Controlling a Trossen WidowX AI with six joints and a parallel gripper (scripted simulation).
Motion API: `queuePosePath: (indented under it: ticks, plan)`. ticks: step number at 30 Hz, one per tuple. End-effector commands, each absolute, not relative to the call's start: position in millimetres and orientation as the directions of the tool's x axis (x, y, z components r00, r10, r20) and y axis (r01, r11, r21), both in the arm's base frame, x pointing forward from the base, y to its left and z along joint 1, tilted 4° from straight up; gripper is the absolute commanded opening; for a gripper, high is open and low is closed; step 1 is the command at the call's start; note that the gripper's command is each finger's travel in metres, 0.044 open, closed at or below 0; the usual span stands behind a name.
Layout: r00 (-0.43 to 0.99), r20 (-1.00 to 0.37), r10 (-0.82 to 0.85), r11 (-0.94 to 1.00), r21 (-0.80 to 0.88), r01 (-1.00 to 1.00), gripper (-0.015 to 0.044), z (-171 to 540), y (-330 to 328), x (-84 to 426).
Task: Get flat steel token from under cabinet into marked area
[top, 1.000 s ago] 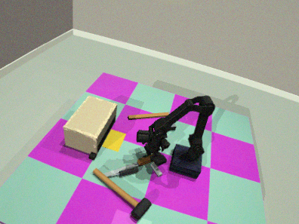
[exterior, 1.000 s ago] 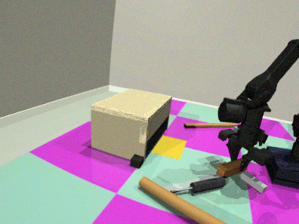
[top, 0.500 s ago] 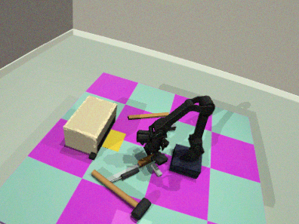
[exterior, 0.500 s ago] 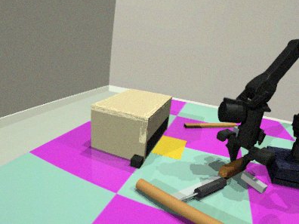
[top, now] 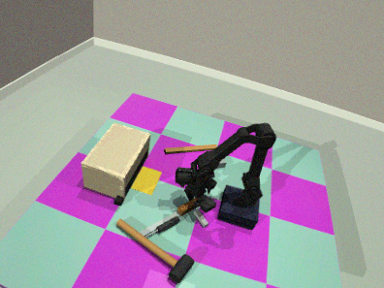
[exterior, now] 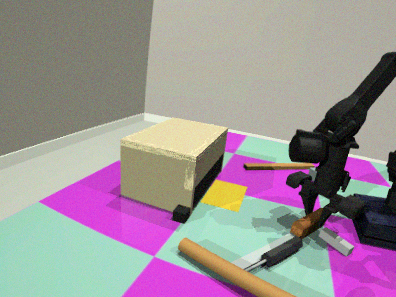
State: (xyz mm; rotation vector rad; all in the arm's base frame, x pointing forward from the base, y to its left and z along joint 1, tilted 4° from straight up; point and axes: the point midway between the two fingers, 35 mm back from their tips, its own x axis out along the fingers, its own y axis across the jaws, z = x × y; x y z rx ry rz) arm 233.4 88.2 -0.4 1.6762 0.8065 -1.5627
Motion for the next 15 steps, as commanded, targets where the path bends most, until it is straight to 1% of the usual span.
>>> queuePosePath:
  ticks: [1, 15]
  plan:
    - [0.082, -0.997, -0.01, -0.586, 0.072, 0.807, 0.0, 0.5, 91.8, 234.0]
    - [0.082, -0.997, -0.012, -0.656, 0.069, 0.752, 0.0, 0.4, 97.1, 233.3]
